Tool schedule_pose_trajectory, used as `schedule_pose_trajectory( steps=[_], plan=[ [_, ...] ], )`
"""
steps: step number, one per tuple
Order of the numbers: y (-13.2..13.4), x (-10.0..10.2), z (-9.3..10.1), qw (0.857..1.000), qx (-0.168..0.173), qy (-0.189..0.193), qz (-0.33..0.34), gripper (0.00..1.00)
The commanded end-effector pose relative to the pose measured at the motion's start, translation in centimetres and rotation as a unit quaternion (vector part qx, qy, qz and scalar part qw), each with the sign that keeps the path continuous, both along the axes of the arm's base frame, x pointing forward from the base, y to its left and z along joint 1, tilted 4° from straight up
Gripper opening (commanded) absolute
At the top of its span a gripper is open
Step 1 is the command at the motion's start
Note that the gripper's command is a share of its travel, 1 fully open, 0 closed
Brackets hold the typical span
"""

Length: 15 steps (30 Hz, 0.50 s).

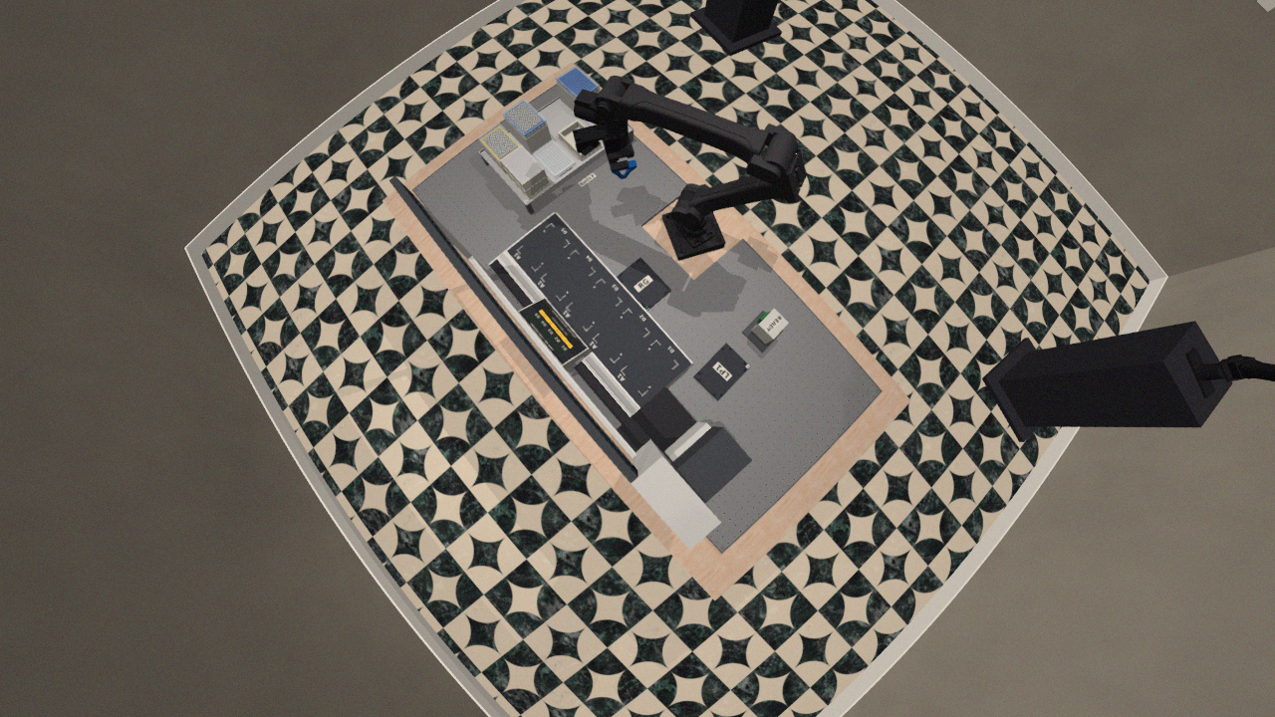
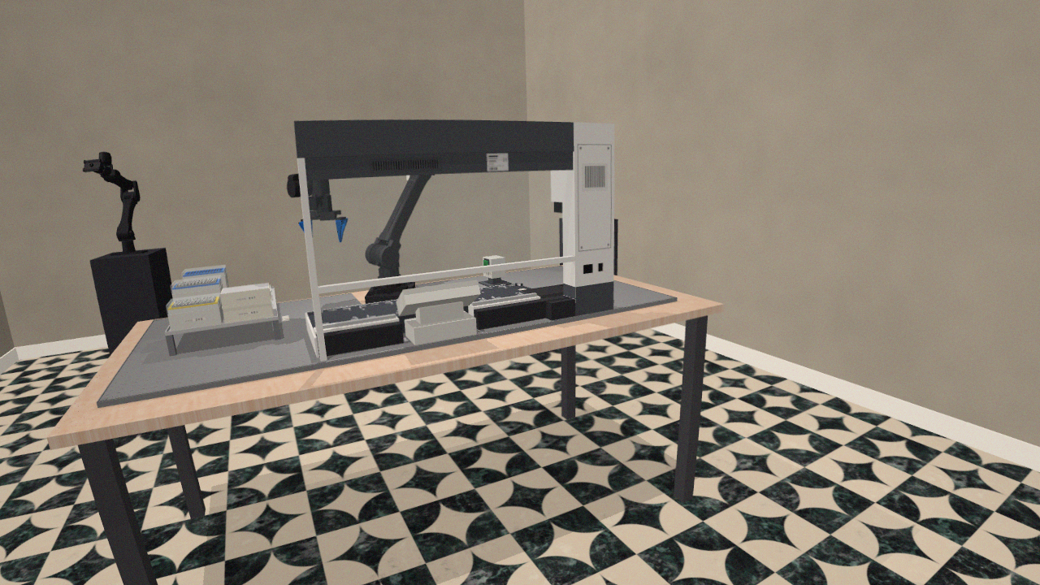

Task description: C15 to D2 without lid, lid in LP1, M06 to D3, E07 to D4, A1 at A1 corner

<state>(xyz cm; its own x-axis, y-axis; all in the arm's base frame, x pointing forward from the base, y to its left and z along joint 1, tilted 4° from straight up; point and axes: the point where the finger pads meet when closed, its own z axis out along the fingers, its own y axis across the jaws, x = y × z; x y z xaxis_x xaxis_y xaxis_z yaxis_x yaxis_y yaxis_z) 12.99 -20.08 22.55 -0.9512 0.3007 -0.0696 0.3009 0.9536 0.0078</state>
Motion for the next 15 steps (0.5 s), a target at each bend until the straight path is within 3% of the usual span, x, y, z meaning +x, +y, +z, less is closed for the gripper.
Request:
schedule_pose_trajectory(
  steps=[1,10,11,13,15],
  plan=[
    [1.7,0.7,0.9,0.999,-0.012,-0.004,0.046,1.00],
    [4.9,1.9,0.8,0.994,-0.016,-0.003,0.108,1.00],
    [4.8,2.6,2.2,0.993,-0.030,-0.014,0.115,1.00],
    [6.3,2.5,0.8,0.991,-0.017,-0.003,0.135,1.00],
    [7.2,2.8,0.8,0.988,-0.018,-0.003,0.154,1.00]
  ],
)
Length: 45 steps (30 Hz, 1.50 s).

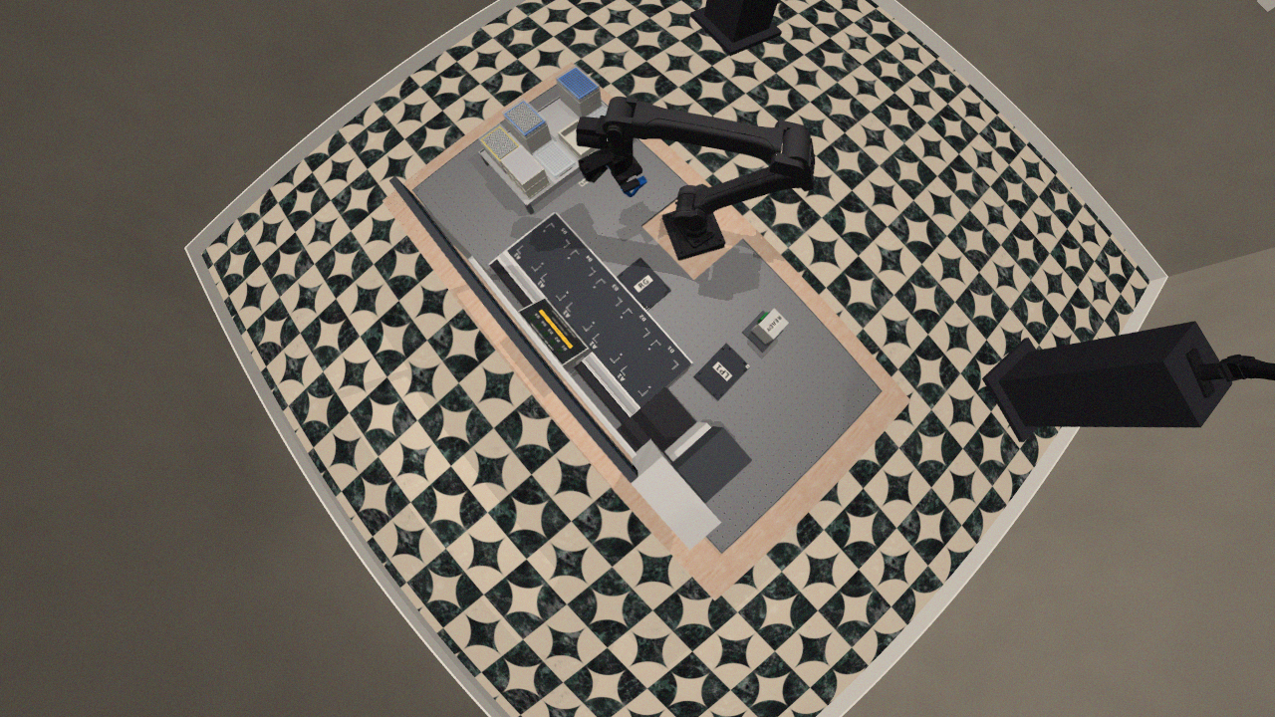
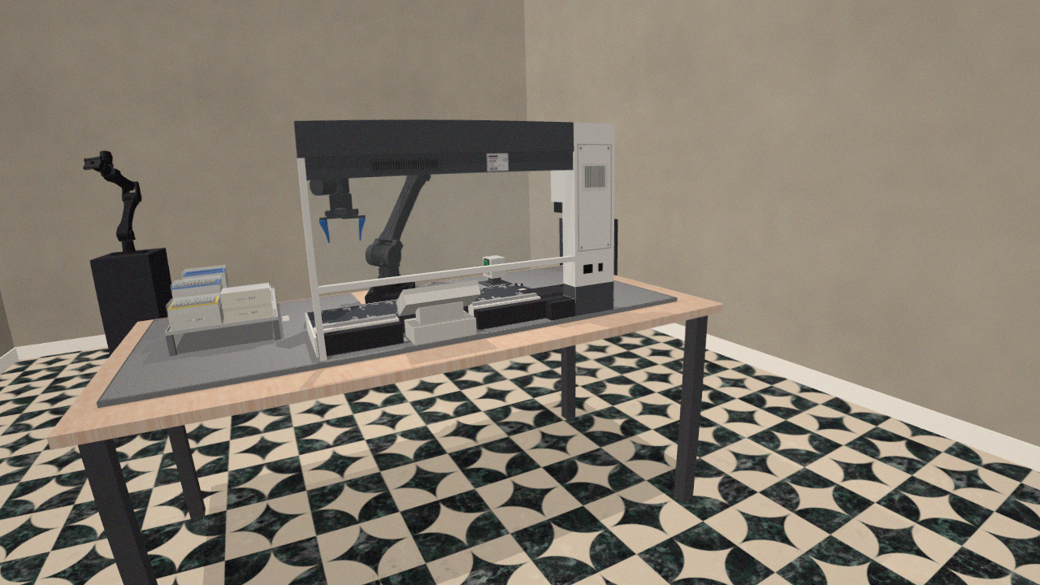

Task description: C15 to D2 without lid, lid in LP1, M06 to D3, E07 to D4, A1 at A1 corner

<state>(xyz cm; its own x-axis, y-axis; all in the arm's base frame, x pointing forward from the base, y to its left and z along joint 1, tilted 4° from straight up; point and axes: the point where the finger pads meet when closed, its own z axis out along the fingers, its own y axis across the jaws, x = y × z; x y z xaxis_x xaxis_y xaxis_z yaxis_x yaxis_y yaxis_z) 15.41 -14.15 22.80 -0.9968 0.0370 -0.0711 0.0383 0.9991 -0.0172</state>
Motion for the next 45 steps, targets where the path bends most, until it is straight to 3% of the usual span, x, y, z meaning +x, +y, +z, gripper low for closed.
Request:
schedule_pose_trajectory(
  steps=[1,4,8,17,22,26,27,29,40,42,43,45],
  plan=[
    [1.8,0.6,0.6,0.999,-0.006,-0.005,0.031,1.00],
    [2.9,1.4,1.3,0.998,-0.013,-0.011,0.061,1.00],
    [5.0,1.8,0.7,0.995,-0.011,-0.005,0.094,1.00],
    [8.0,3.6,1.1,0.995,-0.012,-0.010,0.094,1.00],
    [10.1,5.9,2.8,0.995,-0.017,-0.035,0.094,1.00],
    [12.2,6.3,1.9,0.995,-0.012,-0.025,0.094,1.00],
    [12.7,6.8,2.6,0.995,-0.012,-0.034,0.094,1.00],
    [12.7,6.8,2.6,0.995,-0.012,-0.034,0.094,1.00],
    [18.3,8.9,2.9,0.995,-0.004,-0.037,0.094,1.00],
    [18.2,7.7,0.6,0.996,-0.006,-0.008,0.094,1.00],
    [18.1,7.3,0.4,0.996,-0.007,0.001,0.094,1.00],
    [17.6,7.7,0.1,0.997,-0.005,-0.012,0.073,1.00]
  ],
)
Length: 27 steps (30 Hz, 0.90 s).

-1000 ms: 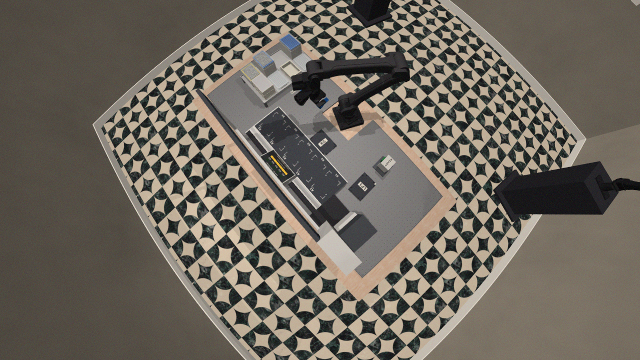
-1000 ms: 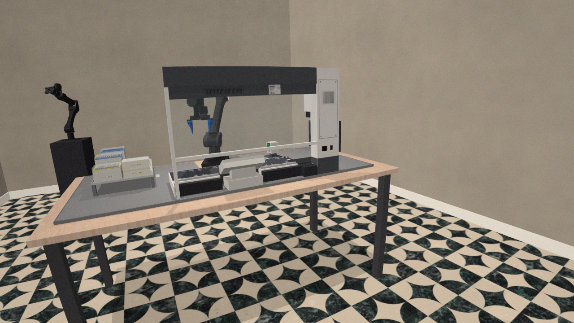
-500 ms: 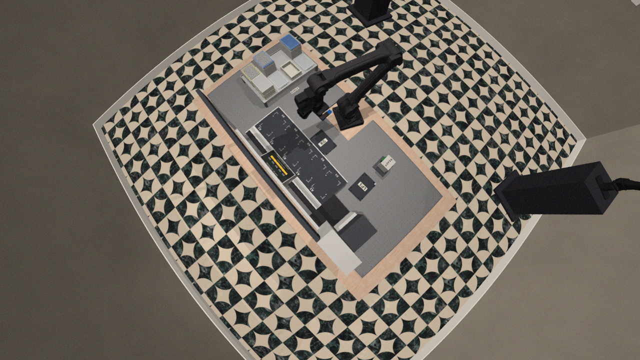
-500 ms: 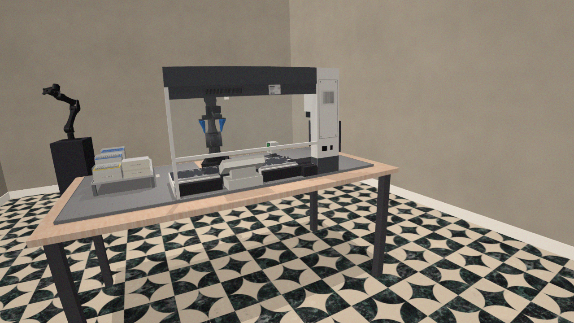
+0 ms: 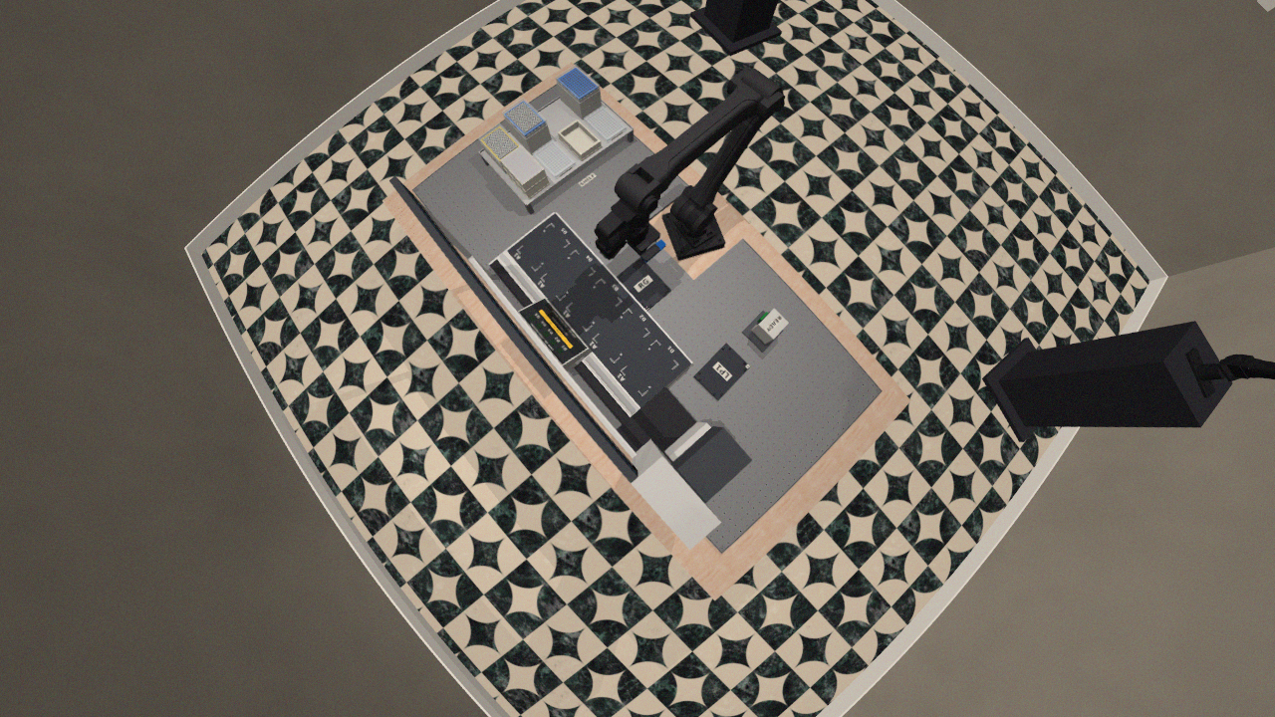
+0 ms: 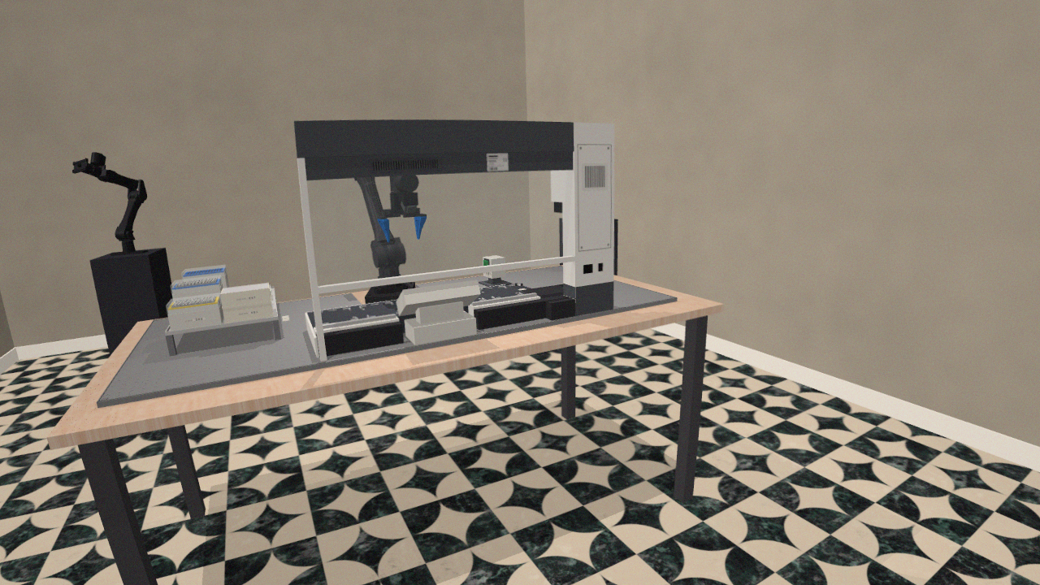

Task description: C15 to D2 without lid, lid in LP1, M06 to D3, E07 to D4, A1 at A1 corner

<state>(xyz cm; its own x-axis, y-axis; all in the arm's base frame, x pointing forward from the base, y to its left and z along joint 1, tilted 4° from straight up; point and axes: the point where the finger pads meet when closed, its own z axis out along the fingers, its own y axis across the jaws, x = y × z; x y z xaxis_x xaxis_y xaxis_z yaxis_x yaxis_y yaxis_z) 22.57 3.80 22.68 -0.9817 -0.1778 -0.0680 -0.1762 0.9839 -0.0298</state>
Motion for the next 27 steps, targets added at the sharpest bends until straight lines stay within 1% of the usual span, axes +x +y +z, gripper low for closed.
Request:
schedule_pose_trajectory(
  steps=[1,2,3,4,5,6,16,18,27],
  plan=[
    [-0.3,0.5,0.2,0.999,0.003,-0.013,-0.035,1.00],
    [-0.2,1.1,1.7,0.999,0.008,-0.031,-0.045,1.00],
    [-0.2,1.3,2.2,0.998,0.010,-0.035,-0.055,1.00],
    [-0.2,1.2,2.1,0.997,0.011,-0.034,-0.064,1.00],
    [-0.3,0.8,1.3,0.997,0.009,-0.024,-0.074,1.00],
    [-0.3,0.8,1.2,0.996,0.010,-0.023,-0.084,1.00],
    [-0.3,0.8,1.2,0.983,0.019,-0.024,-0.183,1.00],
    [-0.3,0.8,1.2,0.983,0.019,-0.024,-0.183,1.00],
    [-0.3,0.8,1.2,0.962,0.027,-0.025,-0.270,1.00]
  ],
)
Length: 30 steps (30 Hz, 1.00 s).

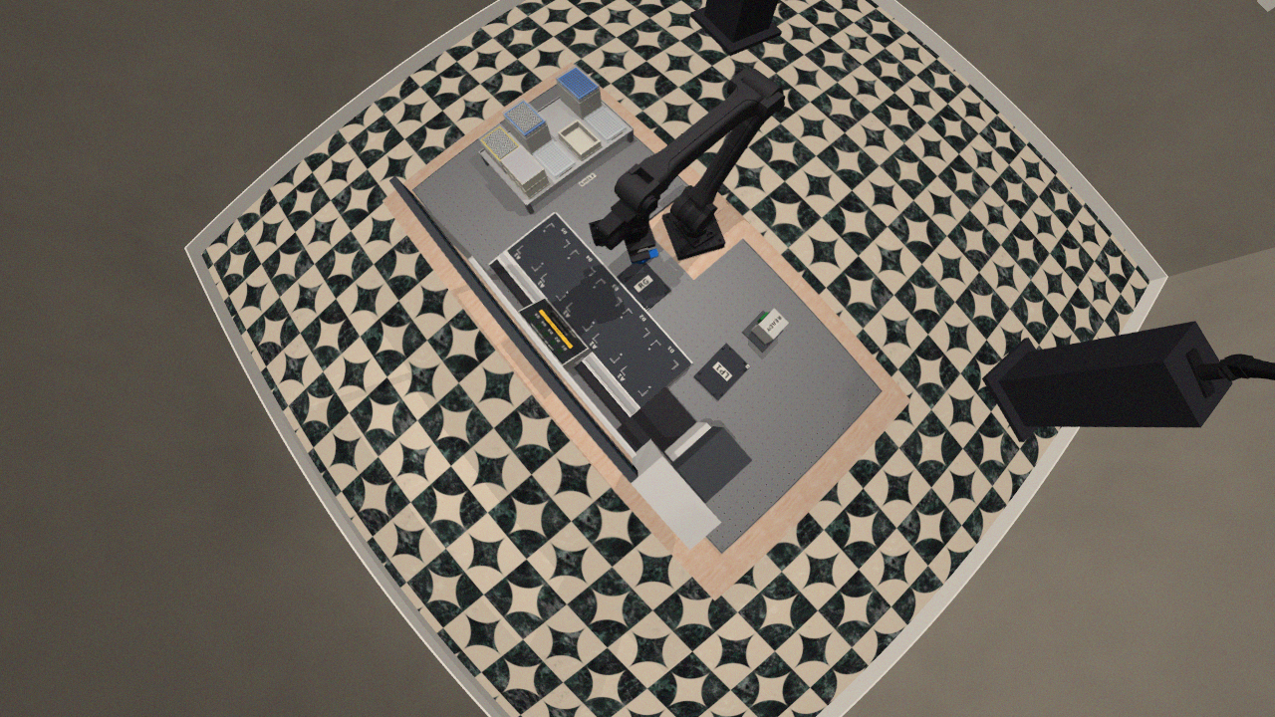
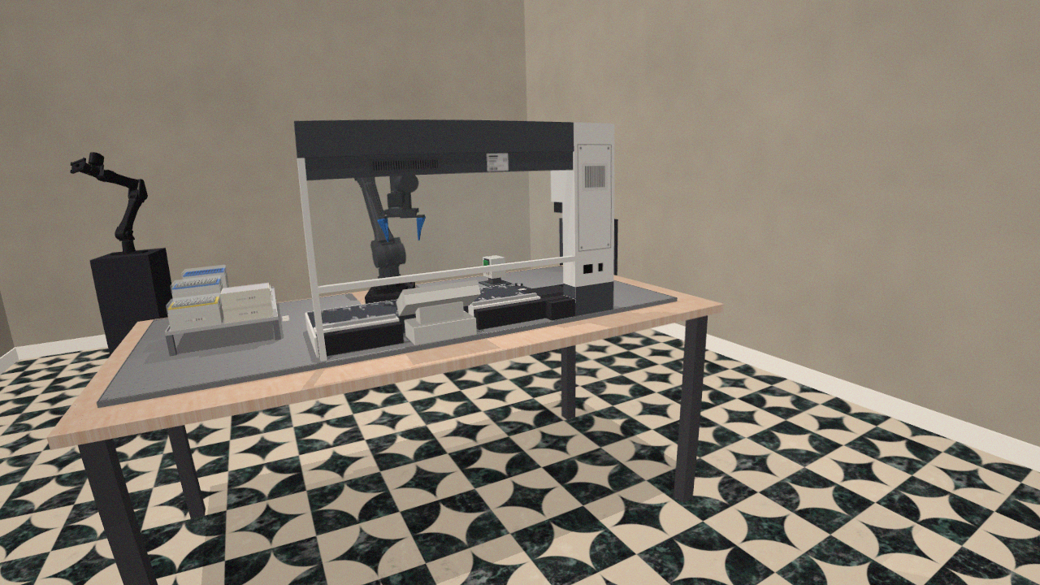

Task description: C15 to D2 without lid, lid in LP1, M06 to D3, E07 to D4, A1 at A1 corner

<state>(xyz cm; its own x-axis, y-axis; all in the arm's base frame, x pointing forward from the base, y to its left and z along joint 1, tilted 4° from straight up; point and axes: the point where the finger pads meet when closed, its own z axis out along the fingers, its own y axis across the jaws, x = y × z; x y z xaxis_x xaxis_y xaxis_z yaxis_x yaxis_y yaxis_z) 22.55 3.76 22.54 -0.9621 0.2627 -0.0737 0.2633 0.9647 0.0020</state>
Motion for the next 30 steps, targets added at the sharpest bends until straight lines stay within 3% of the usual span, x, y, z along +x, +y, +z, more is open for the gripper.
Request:
schedule_pose_trajectory(
  steps=[1,19,20,25,26,28,30],
  plan=[
    [-0.3,0.8,1.3,0.998,0.007,-0.023,-0.062,1.00],
    [-0.3,0.8,1.3,0.980,0.020,-0.024,-0.197,1.00],
    [-0.3,0.6,-0.2,0.978,0.017,-0.016,-0.207,1.00],
    [-0.4,0.5,-0.2,0.971,0.019,-0.015,-0.236,1.00],
    [-0.1,1.7,2.3,0.968,0.031,-0.040,-0.245,1.00],
    [-0.1,1.7,2.3,0.963,0.033,-0.040,-0.264,1.00],
    [-0.3,0.6,0.3,0.958,0.024,-0.019,-0.284,1.00]
  ],
)
